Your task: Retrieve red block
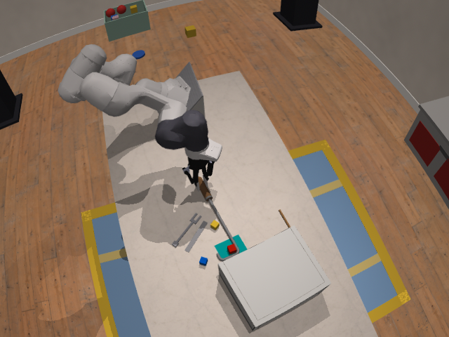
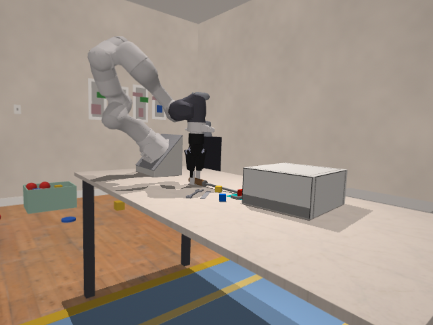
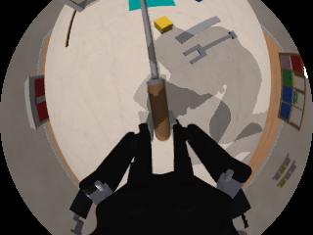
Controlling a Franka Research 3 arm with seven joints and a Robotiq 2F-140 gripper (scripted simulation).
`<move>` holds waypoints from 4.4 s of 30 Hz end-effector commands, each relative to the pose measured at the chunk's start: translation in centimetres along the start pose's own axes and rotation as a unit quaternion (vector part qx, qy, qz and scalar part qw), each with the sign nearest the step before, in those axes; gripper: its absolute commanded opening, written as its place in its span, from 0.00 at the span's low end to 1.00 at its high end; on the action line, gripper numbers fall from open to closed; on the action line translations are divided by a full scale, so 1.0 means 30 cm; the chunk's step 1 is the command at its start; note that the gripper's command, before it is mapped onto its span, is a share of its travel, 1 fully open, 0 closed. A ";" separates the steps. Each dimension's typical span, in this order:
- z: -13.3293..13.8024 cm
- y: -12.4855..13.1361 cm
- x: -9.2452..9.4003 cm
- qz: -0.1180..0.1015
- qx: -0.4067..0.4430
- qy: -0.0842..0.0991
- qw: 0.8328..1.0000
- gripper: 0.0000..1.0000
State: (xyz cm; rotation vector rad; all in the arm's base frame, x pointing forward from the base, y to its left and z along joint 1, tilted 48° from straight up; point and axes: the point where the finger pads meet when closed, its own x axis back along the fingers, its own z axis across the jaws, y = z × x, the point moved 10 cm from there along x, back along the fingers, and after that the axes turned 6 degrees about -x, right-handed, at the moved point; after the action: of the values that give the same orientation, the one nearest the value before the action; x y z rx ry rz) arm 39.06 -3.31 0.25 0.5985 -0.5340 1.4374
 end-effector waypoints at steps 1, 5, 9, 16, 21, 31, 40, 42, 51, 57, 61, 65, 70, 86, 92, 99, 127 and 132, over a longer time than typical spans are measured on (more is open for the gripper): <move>0.001 -0.003 0.005 0.002 -0.006 -0.001 1.000 0.00; 0.001 -0.003 0.005 0.002 -0.006 -0.001 1.000 0.00; 0.001 -0.003 0.005 0.002 -0.006 -0.001 1.000 0.00; 0.001 -0.003 0.005 0.002 -0.006 -0.001 1.000 0.00; 0.001 -0.003 0.005 0.002 -0.006 -0.001 1.000 0.00; 0.001 -0.003 0.005 0.002 -0.006 -0.001 1.000 0.00; -0.026 -0.013 0.005 0.002 -0.005 -0.001 1.000 0.00; -0.044 -0.020 0.005 0.002 -0.005 -0.001 1.000 0.00; -0.062 -0.027 0.005 0.002 -0.005 -0.001 1.000 0.00; -0.062 -0.027 0.005 0.002 -0.005 -0.001 1.000 0.00; -0.062 -0.027 0.005 0.002 -0.005 -0.001 1.000 0.00; -0.062 -0.027 0.005 0.002 -0.005 -0.001 1.000 0.00; -0.062 -0.027 0.005 0.002 -0.005 -0.001 1.000 0.00; -0.062 -0.027 0.005 0.002 -0.005 -0.001 1.000 0.00; -0.062 -0.027 0.005 0.002 -0.005 -0.001 1.000 0.33; -0.062 -0.027 0.005 0.002 -0.005 -0.001 1.000 0.33; -0.062 -0.027 0.007 0.002 -0.005 -0.001 1.000 0.33; -0.062 -0.027 0.017 0.002 -0.005 -0.001 1.000 0.33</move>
State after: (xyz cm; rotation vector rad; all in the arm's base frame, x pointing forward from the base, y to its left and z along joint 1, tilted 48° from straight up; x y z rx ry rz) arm 39.78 -2.04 -1.02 0.5957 -0.5379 1.4392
